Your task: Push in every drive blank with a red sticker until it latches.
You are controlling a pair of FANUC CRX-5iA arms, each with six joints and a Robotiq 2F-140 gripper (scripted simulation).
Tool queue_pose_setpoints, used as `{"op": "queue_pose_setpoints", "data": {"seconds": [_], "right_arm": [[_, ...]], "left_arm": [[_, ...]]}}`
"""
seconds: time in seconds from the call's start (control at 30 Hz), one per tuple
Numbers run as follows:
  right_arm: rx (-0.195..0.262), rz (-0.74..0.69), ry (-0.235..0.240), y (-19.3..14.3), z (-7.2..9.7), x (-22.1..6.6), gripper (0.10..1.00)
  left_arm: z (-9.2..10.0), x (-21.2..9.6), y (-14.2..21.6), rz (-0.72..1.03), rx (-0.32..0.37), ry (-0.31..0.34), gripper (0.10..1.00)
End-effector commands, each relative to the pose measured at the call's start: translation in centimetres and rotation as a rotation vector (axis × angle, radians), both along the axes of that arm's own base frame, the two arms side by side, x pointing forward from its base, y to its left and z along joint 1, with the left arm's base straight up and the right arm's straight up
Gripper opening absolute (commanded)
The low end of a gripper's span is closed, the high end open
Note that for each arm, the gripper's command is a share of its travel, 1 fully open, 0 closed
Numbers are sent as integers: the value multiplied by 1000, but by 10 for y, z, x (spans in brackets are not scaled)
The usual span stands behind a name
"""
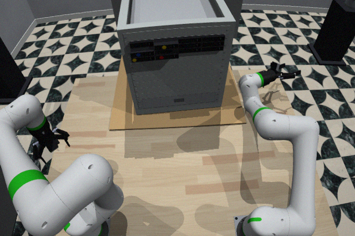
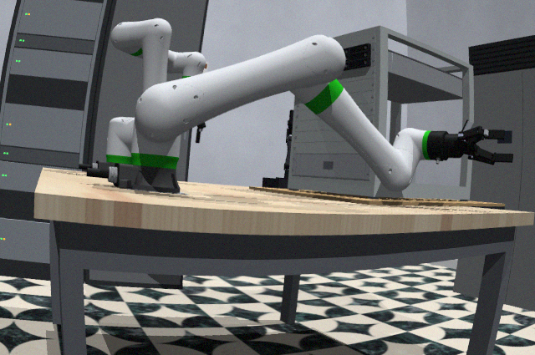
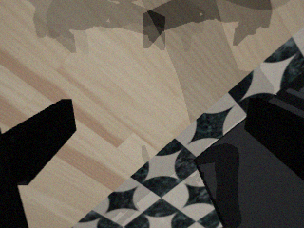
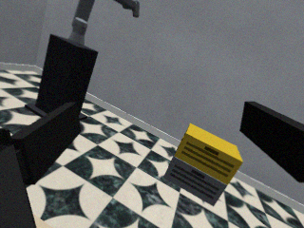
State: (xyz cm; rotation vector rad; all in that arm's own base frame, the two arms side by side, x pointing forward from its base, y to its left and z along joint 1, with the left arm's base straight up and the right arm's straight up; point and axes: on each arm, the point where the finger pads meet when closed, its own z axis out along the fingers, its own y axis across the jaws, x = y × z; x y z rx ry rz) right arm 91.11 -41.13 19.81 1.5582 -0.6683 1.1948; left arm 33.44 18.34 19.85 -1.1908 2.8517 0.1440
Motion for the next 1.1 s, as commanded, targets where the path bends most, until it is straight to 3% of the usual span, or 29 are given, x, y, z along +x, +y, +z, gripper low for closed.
{"op": "queue_pose_setpoints", "data": {"seconds": [0.0,0.47,0.53,1.07], "right_arm": [[-1,0,-3,0,2,0,1000],[-6,5,1,4,4,-2,1000],[-6,5,1,4,4,-2,1000],[-37,37,20,28,13,-14,1000]], "left_arm": [[2,-1,7,72,-1,-4,1000],[17,-25,76,714,-16,-50,1000],[17,-25,76,714,-16,-50,1000],[33,-68,149,1434,-24,-96,1000]]}}
